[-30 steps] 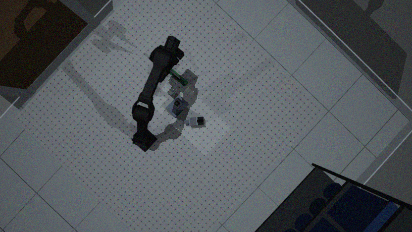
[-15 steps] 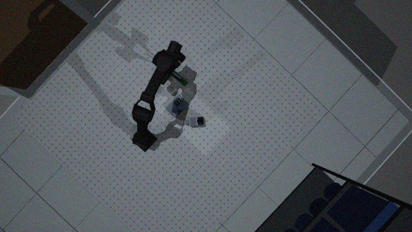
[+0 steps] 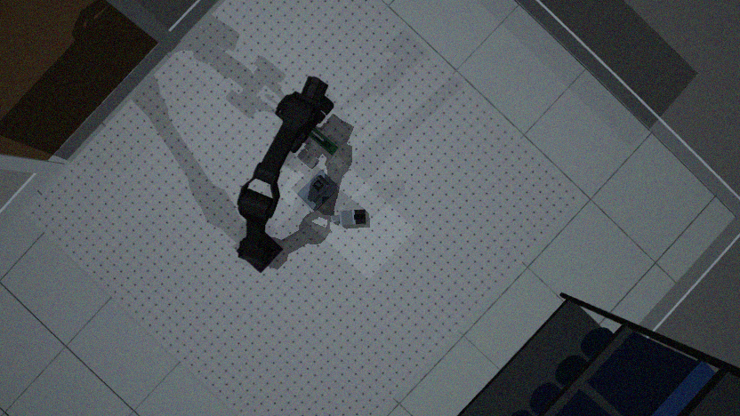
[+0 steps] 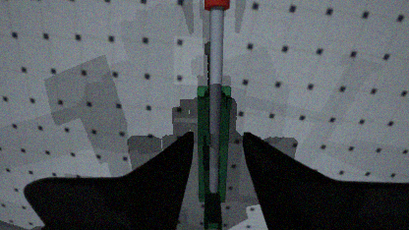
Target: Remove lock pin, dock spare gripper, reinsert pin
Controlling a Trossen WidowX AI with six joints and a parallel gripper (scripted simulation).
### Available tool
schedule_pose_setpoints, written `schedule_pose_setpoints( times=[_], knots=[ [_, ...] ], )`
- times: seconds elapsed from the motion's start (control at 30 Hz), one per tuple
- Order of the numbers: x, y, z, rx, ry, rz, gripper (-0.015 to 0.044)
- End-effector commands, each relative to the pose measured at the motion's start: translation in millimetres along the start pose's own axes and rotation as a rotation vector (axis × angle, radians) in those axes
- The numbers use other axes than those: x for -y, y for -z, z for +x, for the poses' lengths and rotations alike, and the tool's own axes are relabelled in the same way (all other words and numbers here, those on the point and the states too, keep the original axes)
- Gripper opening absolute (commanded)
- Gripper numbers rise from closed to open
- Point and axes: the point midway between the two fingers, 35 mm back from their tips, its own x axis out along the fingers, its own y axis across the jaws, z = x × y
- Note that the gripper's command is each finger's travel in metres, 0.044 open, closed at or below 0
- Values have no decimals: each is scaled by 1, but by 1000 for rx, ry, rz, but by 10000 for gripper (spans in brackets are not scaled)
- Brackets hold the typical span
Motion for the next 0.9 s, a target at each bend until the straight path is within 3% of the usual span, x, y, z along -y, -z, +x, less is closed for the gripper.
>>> schedule_pose_setpoints(
  times=[0.0, 0.6, 0.8, 0.87],
  knots=[
    [-1, 1, 8, 3, -5, -4, 180],
    [-2, 3, 28, 3, -5, -4, 180],
    [-2, 3, 28, 3, -5, -4, 23],
    [-2, 3, 28, 3, -5, -4, 9]
  ],
)
